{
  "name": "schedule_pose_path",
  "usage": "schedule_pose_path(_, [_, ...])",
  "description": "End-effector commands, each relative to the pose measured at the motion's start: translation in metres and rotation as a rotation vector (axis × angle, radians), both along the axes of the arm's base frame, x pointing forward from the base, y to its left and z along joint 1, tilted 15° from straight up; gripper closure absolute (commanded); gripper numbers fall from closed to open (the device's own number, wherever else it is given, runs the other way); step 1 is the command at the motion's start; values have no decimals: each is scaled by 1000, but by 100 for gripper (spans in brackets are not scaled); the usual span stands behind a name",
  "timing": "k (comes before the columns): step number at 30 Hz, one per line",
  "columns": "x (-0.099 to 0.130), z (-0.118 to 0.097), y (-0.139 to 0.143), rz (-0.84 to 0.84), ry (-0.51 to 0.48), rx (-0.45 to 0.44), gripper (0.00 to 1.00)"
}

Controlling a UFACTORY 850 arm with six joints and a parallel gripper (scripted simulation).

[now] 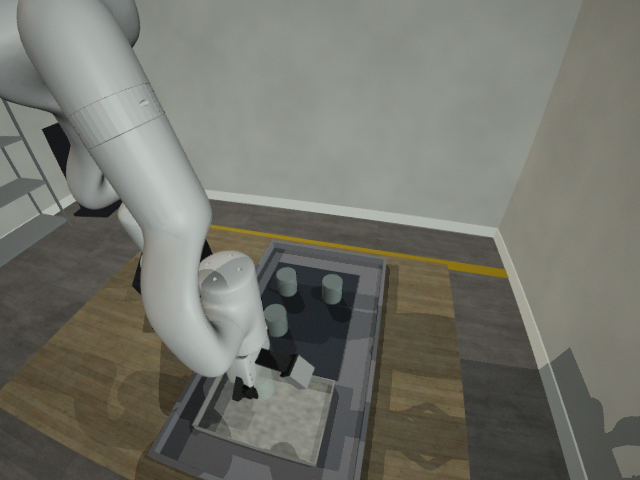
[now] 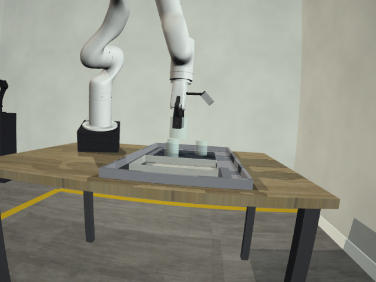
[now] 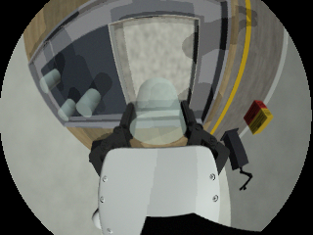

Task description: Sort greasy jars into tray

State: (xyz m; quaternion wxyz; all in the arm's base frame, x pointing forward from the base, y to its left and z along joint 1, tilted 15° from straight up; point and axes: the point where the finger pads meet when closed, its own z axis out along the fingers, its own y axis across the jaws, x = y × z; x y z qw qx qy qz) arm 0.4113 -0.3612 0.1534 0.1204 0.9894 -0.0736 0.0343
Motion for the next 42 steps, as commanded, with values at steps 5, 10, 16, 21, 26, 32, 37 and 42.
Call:
schedule_pose_path(5, [2,-18,-6,0,-2,-3,100])
schedule_pose_path(10, [3,-31,-9,0,-2,-3,100])
schedule_pose_path(16, [3,-44,-12,0,-2,-3,100])
schedule_pose_path(21, [4,-54,-15,0,-2,-3,100])
schedule_pose_path(26, [5,-66,-18,0,-2,-3,100])
schedule_pose_path(32, [5,-81,-22,0,-2,-3,100])
schedule_pose_path(37, [5,-84,-22,0,-2,-3,100])
schedule_pose_path(42, [5,-84,-22,0,-2,-3,100])
